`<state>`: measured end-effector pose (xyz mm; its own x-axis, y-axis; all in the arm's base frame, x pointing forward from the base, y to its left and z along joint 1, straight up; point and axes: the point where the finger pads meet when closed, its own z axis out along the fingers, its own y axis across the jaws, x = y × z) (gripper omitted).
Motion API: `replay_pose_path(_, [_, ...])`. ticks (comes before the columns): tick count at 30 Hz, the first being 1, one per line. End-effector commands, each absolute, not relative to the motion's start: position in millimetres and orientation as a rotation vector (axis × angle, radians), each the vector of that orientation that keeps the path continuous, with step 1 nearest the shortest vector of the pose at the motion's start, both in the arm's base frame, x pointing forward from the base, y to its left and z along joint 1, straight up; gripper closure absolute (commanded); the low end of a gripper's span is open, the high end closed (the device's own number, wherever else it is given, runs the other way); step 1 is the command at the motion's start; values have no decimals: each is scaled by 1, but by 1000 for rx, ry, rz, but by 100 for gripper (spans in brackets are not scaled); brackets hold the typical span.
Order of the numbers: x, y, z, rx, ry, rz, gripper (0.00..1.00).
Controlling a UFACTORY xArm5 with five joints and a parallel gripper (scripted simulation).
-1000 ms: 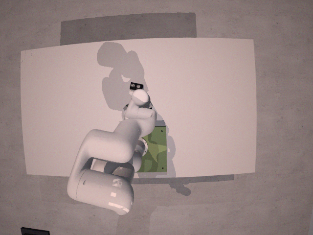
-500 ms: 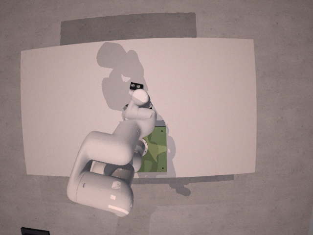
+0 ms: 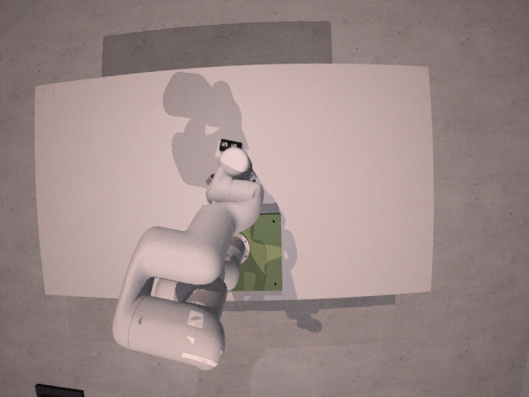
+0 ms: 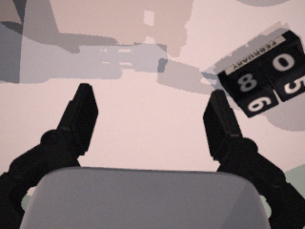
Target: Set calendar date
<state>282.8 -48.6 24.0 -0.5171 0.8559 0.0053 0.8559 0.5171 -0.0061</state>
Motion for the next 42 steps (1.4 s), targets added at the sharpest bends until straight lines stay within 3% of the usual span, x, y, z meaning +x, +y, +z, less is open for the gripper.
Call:
replay_pose_path(1, [298,-38,25,-1541,-2733,3,0])
replay_pose_path(42, [369,19,25,-1541,-2734,3,0])
